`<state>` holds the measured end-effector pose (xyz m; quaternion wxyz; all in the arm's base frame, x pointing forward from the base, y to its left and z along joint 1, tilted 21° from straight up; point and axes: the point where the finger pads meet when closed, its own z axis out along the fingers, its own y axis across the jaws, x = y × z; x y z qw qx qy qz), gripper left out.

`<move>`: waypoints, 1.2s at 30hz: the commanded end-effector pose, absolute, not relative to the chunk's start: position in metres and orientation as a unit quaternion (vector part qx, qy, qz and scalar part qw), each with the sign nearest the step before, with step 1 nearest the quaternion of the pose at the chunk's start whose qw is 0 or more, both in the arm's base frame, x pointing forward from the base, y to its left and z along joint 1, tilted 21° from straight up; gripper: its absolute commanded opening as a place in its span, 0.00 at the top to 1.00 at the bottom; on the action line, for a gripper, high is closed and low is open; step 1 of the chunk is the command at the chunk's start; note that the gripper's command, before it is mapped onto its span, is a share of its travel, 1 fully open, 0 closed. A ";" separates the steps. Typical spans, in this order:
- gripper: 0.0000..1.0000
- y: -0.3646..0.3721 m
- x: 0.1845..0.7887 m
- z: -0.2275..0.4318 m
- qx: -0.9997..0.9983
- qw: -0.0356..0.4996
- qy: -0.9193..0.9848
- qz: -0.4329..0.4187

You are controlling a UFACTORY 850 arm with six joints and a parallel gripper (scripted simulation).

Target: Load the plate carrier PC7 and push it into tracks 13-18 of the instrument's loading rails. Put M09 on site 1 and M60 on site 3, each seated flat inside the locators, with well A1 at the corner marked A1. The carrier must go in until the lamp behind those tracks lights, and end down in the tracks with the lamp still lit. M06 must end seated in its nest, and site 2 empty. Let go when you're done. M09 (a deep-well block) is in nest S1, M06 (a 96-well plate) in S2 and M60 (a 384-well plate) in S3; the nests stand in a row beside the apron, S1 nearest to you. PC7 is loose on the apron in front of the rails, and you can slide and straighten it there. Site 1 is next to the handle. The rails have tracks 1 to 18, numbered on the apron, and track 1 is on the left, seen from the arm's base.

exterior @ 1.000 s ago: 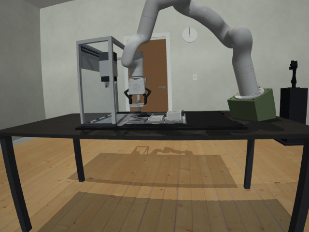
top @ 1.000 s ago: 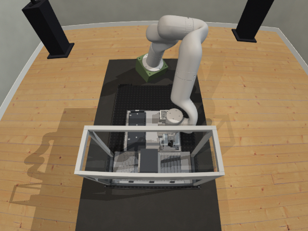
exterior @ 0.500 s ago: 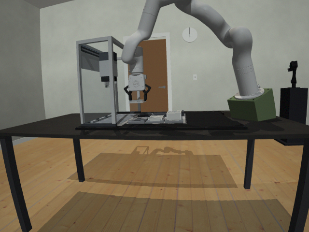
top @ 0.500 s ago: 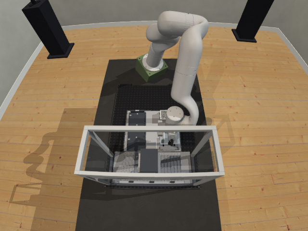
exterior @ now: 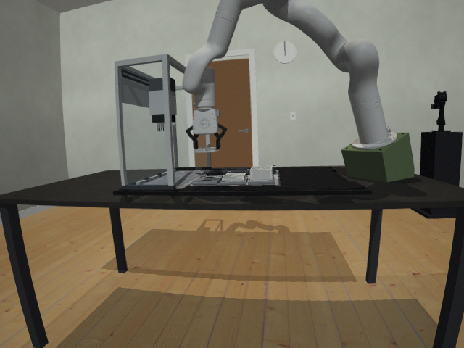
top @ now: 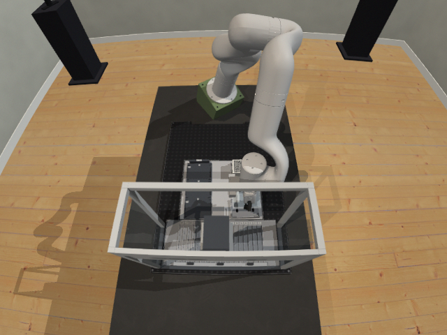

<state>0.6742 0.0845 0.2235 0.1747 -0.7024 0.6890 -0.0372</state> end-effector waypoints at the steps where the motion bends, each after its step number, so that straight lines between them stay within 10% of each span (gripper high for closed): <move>1: 1.00 0.066 0.675 0.221 -0.742 0.173 0.645 -0.048; 36: 1.00 -0.086 0.679 0.190 -0.964 0.127 0.194 -0.128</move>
